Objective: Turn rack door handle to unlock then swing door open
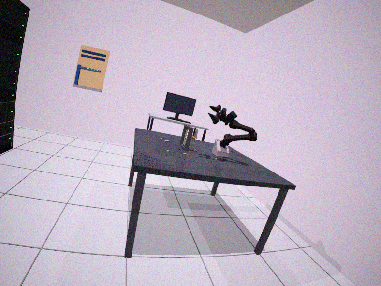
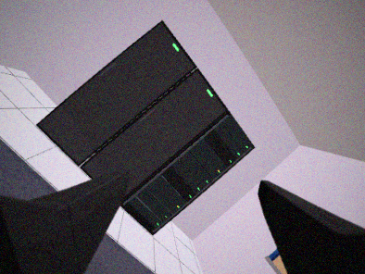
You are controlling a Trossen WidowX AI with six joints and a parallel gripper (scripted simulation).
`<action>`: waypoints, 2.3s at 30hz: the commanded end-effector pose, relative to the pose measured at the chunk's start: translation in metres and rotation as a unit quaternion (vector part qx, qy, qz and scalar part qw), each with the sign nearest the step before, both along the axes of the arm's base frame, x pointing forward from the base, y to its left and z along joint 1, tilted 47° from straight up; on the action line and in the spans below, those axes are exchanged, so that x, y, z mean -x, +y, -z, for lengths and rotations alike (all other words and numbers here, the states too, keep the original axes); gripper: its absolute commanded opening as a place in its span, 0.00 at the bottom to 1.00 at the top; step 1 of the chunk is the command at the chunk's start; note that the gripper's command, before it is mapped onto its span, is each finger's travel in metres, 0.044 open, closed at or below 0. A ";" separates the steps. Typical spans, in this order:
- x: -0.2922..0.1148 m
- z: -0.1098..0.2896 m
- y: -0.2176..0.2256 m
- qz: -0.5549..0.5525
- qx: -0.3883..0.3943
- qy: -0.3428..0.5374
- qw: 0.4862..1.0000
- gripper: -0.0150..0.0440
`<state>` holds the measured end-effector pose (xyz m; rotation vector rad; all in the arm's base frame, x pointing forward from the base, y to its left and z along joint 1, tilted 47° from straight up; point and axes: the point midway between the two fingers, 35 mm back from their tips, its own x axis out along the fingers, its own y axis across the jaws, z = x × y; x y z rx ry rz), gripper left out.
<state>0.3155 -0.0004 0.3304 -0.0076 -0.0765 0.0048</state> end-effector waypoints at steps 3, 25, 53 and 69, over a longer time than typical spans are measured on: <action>-0.006 0.006 0.000 -0.003 0.007 0.021 1.000 0.80; -0.052 0.108 -0.006 -0.088 0.061 0.320 0.941 0.75; -0.036 0.200 -0.011 -0.247 -0.035 0.590 0.768 0.75; -0.020 0.217 -0.012 -0.331 -0.159 0.666 0.649 0.75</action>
